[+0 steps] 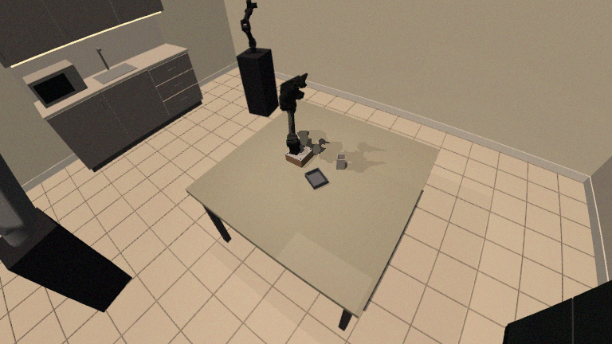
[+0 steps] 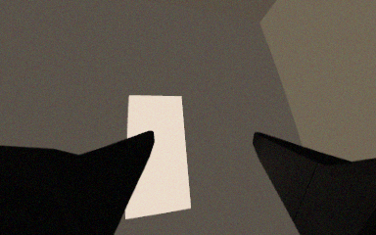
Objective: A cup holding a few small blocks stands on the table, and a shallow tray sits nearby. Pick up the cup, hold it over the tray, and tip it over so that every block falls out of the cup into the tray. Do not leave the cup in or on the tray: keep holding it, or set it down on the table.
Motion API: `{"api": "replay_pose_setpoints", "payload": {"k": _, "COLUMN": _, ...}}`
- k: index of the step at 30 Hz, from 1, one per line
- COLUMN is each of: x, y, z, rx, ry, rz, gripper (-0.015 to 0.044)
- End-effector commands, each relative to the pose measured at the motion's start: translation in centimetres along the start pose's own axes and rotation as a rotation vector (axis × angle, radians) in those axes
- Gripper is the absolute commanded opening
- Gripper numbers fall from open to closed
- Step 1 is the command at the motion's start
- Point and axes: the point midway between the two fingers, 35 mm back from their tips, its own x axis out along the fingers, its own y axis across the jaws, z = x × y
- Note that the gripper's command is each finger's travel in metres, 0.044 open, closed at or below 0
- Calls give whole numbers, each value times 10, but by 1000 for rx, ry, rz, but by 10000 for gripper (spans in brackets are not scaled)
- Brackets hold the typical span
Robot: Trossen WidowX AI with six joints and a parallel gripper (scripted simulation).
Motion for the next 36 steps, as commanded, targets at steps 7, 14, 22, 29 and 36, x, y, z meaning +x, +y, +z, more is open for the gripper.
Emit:
{"api": "replay_pose_setpoints", "payload": {"k": 7, "x": -5, "y": 18, "z": 30, "rx": 331, "ry": -31, "rz": 48, "gripper": 440}}
{"api": "replay_pose_setpoints", "payload": {"k": 14, "x": -17, "y": 36, "z": 101, "rx": 942, "ry": -110, "rz": 173, "gripper": 440}}
{"api": "replay_pose_setpoints", "payload": {"k": 22, "x": -40, "y": 26, "z": 195, "rx": 1633, "ry": -224, "rz": 405, "gripper": 440}}
{"api": "replay_pose_setpoints", "payload": {"k": 29, "x": -72, "y": -11, "z": 271, "rx": 2152, "ry": -329, "rz": 696, "gripper": 440}}
{"api": "replay_pose_setpoints", "payload": {"k": 36, "x": -125, "y": -68, "z": 339, "rx": 2553, "ry": -445, "rz": 1154, "gripper": 440}}
